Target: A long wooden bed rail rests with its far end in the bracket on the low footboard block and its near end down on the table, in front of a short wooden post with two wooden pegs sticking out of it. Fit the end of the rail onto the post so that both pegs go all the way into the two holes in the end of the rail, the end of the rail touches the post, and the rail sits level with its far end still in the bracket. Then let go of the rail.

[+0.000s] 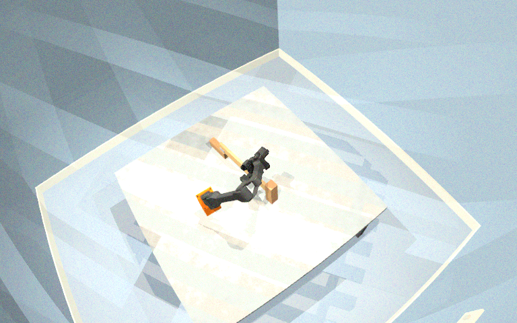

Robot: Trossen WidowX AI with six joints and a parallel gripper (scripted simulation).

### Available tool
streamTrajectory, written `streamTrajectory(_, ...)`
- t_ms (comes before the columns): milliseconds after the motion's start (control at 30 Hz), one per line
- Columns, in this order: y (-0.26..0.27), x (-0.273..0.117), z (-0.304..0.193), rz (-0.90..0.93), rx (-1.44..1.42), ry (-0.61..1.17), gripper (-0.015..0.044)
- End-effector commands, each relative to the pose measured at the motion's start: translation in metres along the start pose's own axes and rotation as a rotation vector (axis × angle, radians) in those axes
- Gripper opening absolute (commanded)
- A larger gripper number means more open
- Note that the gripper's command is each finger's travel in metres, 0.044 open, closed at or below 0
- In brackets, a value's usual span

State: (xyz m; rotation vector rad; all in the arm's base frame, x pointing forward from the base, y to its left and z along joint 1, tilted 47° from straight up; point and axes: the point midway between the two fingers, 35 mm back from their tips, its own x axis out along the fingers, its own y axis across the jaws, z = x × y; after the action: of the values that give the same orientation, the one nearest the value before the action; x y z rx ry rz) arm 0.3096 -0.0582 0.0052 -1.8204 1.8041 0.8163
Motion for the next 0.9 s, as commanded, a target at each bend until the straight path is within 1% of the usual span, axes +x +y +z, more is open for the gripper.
streamTrajectory(0, -0.0010, -0.0022, -0.0022, -0.006, -0.003, 0.001, 0.0000)
streamTrajectory(867, -0.0013, -0.0025, -0.0103, -0.006, -0.003, 0.002, 0.0000)
